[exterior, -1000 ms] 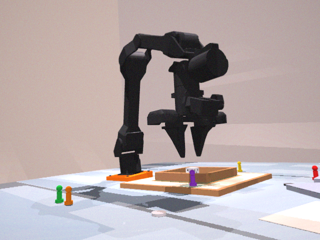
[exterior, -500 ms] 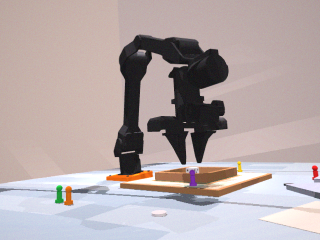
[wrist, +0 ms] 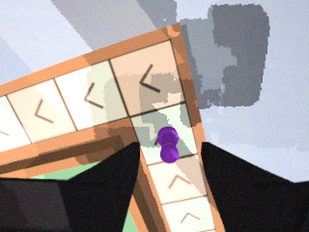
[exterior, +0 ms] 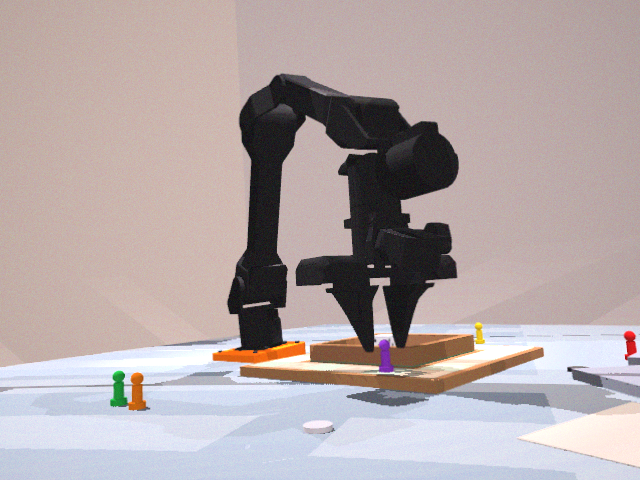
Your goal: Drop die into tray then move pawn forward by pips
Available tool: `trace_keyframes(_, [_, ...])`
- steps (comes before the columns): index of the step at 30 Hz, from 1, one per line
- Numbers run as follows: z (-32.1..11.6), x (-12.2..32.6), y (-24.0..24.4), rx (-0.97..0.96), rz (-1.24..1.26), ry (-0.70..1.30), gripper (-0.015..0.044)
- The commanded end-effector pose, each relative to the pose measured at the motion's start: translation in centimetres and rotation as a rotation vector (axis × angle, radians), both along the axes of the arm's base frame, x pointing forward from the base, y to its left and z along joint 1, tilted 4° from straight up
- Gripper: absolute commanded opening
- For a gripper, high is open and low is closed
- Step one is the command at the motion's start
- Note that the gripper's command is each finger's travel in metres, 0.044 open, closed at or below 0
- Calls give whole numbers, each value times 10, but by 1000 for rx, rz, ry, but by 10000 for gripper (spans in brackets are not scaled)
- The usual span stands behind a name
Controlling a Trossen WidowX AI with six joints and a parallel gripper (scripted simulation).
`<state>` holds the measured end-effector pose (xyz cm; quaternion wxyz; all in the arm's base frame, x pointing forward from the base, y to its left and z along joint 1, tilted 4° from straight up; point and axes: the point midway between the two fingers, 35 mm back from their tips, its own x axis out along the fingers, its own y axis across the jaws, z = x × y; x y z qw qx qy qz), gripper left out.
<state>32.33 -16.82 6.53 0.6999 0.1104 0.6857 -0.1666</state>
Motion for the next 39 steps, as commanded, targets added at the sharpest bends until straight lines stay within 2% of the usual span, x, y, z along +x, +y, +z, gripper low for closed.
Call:
trace_keyframes(1, [-8, 0, 1, 7, 6, 3, 200])
trace_keyframes(7, [-15, -1, 0, 7, 6, 3, 200])
trace_keyframes(12, [-15, -1, 0, 7, 6, 3, 69])
trace_keyframes(22, [-15, -1, 0, 7, 6, 3, 0])
trace_keyframes(39, [61, 8, 4, 7, 6, 2, 0])
